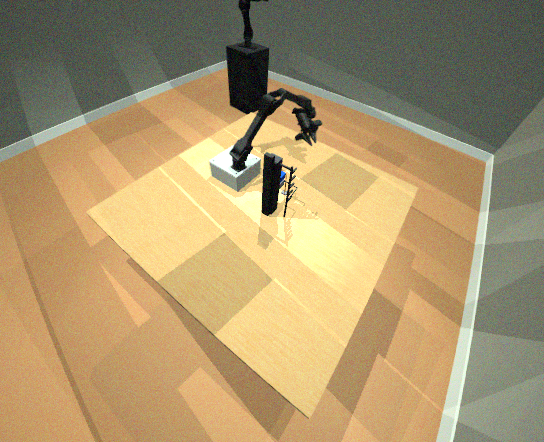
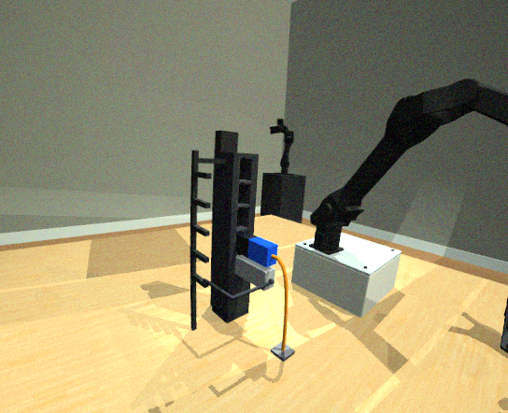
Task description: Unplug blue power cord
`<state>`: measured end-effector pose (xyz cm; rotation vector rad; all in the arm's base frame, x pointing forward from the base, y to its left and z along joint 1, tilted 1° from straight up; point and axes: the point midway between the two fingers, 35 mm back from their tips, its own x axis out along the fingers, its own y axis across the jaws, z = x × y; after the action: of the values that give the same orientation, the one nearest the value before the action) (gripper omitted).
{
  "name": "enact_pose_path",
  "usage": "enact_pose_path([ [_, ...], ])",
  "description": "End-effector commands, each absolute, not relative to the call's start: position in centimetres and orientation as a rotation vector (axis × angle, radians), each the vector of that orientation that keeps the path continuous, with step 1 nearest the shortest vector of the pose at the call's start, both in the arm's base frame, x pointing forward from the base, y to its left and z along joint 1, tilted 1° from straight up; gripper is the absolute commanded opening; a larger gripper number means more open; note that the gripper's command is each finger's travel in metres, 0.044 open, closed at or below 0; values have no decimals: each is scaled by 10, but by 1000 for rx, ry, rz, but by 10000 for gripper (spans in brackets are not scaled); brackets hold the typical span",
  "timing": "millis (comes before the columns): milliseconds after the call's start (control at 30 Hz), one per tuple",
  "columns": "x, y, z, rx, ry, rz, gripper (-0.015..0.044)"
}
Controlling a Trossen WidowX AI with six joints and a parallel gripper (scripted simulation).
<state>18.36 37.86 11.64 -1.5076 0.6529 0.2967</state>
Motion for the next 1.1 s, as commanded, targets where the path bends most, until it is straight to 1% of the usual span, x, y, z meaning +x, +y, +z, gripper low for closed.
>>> enact_pose_path([
  [0, 225, 323, 118, -1563, 881, 389, 160],
  [133, 250, 265, 117, -1576, 1077, 557, 160],
  [300, 260, 196, 116, -1518, 1222, 827, 160],
  [433, 257, 152, 116, -1436, 1233, 1042, 160],
  [567, 245, 114, 116, -1340, 1151, 1241, 160],
  [667, 239, 102, 117, -1307, 1096, 1304, 160],
  [1067, 241, 101, 117, -1307, 1096, 1304, 160],
])
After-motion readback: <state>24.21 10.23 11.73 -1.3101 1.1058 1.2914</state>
